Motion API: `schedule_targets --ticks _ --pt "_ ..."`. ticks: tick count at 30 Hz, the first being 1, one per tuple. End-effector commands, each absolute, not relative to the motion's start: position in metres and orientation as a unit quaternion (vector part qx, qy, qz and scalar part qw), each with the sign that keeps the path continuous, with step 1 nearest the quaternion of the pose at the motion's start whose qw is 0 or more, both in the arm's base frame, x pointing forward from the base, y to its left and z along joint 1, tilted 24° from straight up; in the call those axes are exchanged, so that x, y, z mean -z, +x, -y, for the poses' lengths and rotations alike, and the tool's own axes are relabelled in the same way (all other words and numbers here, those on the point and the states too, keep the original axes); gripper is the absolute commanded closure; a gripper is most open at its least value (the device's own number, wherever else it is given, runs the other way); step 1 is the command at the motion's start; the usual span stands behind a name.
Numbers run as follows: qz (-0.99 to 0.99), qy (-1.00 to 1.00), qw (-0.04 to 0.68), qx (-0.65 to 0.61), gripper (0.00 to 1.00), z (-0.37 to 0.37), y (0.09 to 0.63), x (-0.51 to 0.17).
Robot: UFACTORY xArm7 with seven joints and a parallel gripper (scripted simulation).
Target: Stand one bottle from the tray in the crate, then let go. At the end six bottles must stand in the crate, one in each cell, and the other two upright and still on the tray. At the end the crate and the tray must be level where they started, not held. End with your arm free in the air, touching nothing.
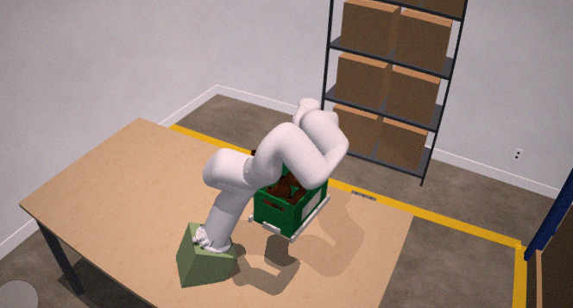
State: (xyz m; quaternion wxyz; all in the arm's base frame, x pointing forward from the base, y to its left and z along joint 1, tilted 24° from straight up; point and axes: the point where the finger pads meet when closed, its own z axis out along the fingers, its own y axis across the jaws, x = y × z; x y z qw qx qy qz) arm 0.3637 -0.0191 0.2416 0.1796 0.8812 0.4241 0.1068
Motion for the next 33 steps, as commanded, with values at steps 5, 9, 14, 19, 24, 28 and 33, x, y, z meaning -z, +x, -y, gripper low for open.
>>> schedule_targets --ticks 5,9,14,19,24,28,33 --pt "-0.424 0.881 0.18 -0.108 1.0 0.019 0.364 -0.243" --pt "-0.424 0.881 0.18 -0.108 1.0 0.019 0.364 -0.243" --pt "-0.424 0.881 0.18 -0.108 1.0 0.019 0.364 -0.243" --pt "-0.426 0.88 0.182 -0.108 1.0 -0.011 0.371 -0.241" --pt "-0.44 0.873 0.185 -0.107 1.0 -0.087 0.367 -0.224" --pt "-0.45 0.868 0.182 -0.104 1.0 -0.138 0.35 -0.205" --pt "-0.45 0.868 0.182 -0.103 0.35 -0.192 0.337 -0.185"
